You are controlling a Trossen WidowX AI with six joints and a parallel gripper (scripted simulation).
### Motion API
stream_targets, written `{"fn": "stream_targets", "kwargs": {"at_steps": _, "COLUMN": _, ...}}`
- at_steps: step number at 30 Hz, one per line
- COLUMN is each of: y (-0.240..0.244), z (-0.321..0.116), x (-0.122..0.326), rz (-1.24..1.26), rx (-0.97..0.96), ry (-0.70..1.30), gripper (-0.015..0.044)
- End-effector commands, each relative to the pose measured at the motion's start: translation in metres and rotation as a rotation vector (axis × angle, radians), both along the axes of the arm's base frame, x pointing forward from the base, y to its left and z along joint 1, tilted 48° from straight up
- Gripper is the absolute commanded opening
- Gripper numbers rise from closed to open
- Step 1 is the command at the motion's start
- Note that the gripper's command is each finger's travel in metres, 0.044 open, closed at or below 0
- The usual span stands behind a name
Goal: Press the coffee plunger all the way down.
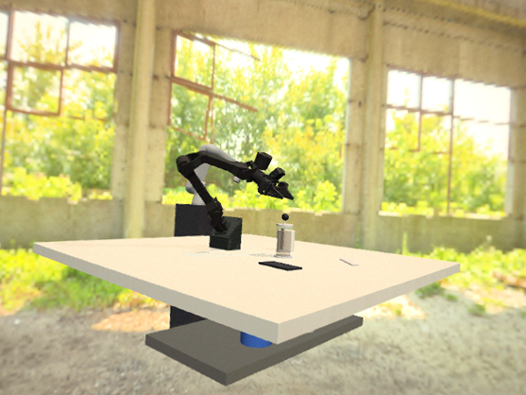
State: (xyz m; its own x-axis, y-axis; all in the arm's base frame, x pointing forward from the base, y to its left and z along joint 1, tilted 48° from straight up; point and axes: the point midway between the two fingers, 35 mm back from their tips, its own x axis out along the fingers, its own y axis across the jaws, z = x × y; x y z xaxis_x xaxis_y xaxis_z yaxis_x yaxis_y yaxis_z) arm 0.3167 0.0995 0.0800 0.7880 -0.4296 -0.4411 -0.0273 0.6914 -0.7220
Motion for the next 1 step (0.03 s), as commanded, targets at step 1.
{"fn": "stream_targets", "kwargs": {"at_steps": 1, "y": 0.0018, "z": 0.0048, "x": -0.0012, "rz": -0.004, "rx": 0.0, "ry": -0.004, "gripper": 0.044}}
